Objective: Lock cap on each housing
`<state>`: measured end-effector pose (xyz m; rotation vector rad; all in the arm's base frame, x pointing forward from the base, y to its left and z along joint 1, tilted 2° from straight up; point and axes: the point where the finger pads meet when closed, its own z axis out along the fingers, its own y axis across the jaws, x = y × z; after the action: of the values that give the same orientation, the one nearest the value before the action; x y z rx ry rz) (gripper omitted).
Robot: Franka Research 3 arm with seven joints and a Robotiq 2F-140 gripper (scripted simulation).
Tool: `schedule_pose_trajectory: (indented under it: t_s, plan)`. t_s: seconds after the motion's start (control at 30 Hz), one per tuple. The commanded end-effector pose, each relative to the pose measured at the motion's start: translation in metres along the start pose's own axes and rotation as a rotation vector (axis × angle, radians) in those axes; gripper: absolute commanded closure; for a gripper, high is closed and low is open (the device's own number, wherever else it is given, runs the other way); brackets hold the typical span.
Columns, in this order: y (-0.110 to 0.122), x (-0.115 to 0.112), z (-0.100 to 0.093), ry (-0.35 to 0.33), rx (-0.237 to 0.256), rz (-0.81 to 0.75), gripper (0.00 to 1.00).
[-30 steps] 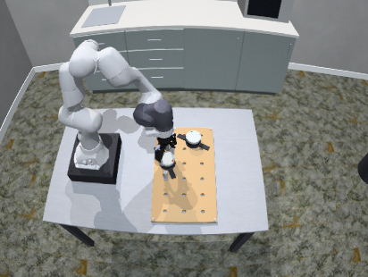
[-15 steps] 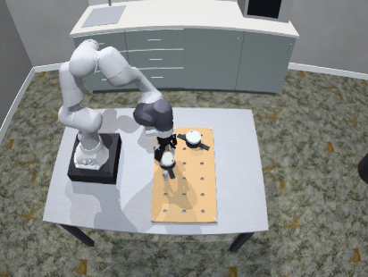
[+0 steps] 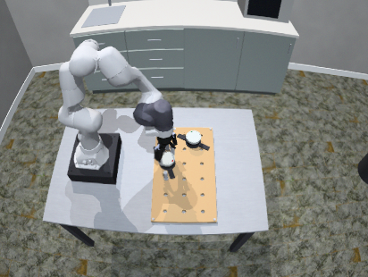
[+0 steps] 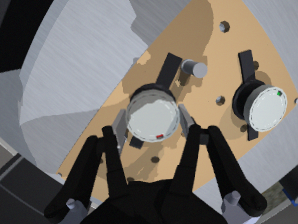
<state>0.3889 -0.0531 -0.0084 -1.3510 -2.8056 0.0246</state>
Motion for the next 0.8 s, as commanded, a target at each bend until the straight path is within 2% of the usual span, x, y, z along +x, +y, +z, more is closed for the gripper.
schedule_pose_trajectory:
  t_s: [0.0, 0.03, 0.77]
  plan:
    - [0.0001, 0.0008, 0.0, 0.003, 0.001, 0.008, 0.9]
    - [0.0001, 0.0008, 0.0, 0.003, 0.001, 0.008, 0.22]
    - [0.0002, 0.0008, 0.0, 0.003, 0.001, 0.008, 0.22]
